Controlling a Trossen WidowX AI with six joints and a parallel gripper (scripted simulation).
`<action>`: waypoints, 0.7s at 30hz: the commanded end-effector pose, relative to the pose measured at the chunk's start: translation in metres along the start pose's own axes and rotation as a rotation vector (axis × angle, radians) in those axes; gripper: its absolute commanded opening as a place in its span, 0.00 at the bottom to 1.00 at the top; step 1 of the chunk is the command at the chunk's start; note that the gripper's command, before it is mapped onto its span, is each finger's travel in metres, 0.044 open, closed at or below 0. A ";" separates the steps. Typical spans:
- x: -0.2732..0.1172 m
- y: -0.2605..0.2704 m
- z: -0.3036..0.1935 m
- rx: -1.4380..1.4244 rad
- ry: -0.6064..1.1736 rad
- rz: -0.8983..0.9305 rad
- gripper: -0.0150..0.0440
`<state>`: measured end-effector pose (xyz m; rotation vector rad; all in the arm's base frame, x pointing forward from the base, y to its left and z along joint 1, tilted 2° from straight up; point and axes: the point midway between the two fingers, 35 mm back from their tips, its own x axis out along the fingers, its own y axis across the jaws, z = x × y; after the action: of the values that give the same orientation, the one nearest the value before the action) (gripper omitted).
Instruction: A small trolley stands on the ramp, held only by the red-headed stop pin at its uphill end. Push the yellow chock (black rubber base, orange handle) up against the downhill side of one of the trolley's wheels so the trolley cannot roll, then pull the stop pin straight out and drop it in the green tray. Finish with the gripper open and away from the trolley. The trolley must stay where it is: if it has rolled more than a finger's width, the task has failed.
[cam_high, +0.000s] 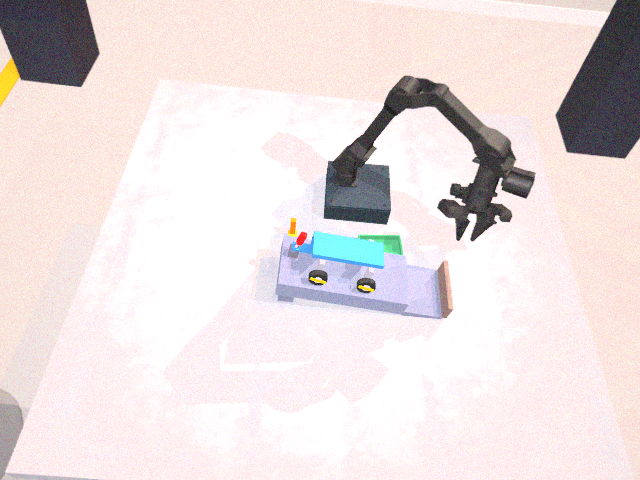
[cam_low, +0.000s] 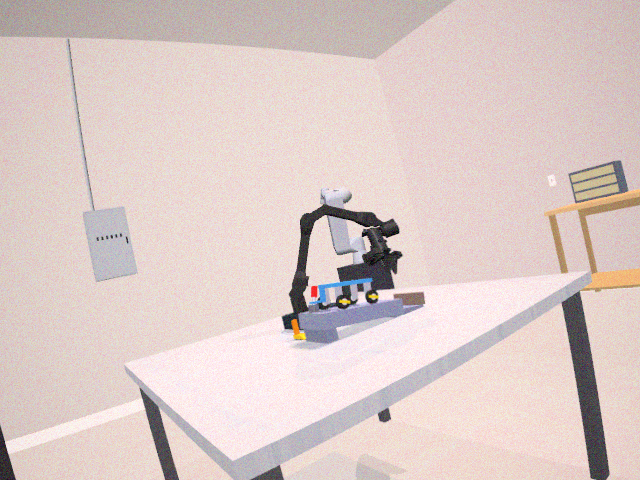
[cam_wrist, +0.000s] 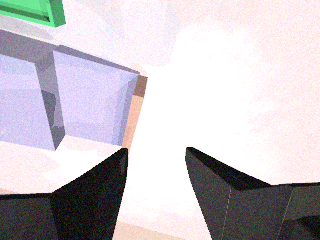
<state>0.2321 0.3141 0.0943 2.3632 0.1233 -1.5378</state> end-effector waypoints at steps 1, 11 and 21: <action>0.005 0.030 -0.017 0.161 -0.015 -0.010 0.58; 0.016 0.113 -0.044 0.505 -0.048 0.001 0.58; 0.018 0.199 -0.045 0.763 -0.079 0.037 0.58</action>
<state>0.3250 0.1621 0.1315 2.7659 -0.5381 -1.8612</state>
